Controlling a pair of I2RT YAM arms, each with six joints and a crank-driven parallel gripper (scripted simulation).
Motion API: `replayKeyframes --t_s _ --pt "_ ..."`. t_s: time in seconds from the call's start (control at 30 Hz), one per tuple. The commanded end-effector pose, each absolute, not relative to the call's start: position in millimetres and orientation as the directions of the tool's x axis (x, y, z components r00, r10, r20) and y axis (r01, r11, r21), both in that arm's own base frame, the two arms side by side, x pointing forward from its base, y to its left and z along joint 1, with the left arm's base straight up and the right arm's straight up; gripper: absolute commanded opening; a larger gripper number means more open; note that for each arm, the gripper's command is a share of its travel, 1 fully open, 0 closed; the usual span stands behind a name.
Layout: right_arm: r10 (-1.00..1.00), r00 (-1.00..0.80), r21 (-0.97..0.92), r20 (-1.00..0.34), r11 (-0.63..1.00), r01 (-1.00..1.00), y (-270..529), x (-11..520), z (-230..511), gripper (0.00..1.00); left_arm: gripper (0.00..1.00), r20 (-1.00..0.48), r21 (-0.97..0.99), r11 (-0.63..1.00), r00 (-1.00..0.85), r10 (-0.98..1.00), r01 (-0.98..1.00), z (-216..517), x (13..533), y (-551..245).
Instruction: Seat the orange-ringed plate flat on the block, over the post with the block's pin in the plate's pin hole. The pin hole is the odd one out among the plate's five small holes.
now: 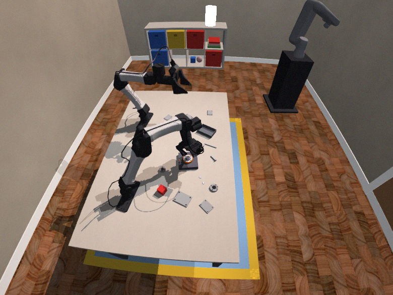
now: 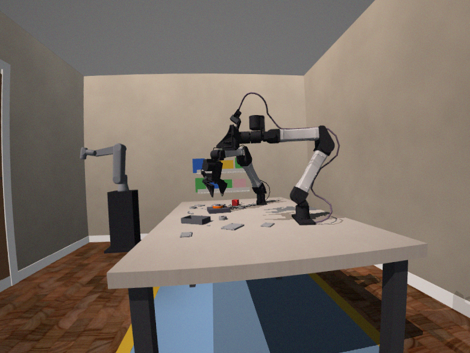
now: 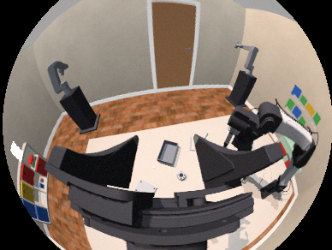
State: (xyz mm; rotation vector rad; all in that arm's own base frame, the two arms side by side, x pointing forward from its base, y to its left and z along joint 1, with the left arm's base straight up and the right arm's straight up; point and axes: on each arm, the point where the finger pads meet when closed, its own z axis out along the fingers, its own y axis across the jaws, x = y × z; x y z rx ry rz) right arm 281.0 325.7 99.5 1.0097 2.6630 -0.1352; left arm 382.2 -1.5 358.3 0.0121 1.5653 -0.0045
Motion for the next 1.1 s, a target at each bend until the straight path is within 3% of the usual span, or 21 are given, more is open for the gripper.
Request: replayKeyframes --t_s 0.0,0.1,0.5,1.07 --pt "0.636 -0.708 0.020 -0.308 0.748 0.663 319.9 281.7 102.8 0.86 1.00 -1.000 -0.001 1.000 0.001 -0.001 0.016 356.1 376.5 -3.4" --pt "0.626 -0.716 -0.020 -0.309 0.748 0.663 318.4 280.1 94.2 0.86 1.00 -1.000 -0.001 1.000 0.001 -0.001 0.016 356.1 376.5 -3.4" --pt "0.554 -0.781 0.229 -0.288 0.832 0.505 303.4 328.4 138.1 0.86 1.00 -0.999 -0.002 1.000 0.032 -0.002 0.002 374.9 379.6 -1.6" --pt "0.467 -0.740 0.434 -0.484 0.863 0.260 230.2 385.2 203.2 0.86 1.00 -0.999 -0.004 1.000 -0.034 -0.004 0.012 346.1 386.2 -5.6"
